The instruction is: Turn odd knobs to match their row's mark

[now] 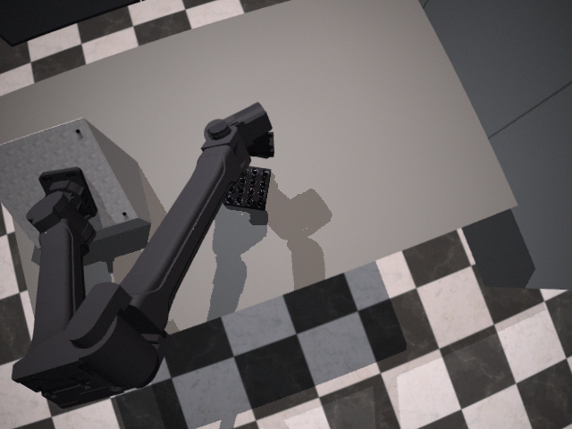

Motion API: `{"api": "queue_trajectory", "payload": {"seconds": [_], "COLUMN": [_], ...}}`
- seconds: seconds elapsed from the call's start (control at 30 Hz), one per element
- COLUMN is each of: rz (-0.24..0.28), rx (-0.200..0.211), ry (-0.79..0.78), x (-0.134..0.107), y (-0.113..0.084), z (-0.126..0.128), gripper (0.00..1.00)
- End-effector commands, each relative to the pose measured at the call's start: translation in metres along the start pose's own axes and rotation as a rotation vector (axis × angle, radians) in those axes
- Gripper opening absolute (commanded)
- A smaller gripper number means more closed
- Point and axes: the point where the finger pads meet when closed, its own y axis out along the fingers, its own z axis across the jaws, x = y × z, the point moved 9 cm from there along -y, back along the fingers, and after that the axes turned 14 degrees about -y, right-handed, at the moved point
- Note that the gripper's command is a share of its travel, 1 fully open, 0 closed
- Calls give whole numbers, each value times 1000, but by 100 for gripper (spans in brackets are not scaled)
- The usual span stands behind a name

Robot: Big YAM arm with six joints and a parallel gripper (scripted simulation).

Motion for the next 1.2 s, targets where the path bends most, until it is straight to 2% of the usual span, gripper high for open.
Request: {"api": "queue_trajectory", "payload": {"seconds": [0.0,0.17,0.2,0.67,0.73,0.77,1.17], "rz": [-57,-60,-51,-60,-60,-62,-56], "rx": [9,7,5,-4,-4,-5,-13], "ry": [-148,-223,-290,-638,-638,-700,-1006], "x": [16,17,12,16,16,19,15], "y": [-22,-23,-21,-27,-27,-29,-31], "z": [1,1,1,1,1,1,1], "gripper": [19,19,19,19,19,19,19]}}
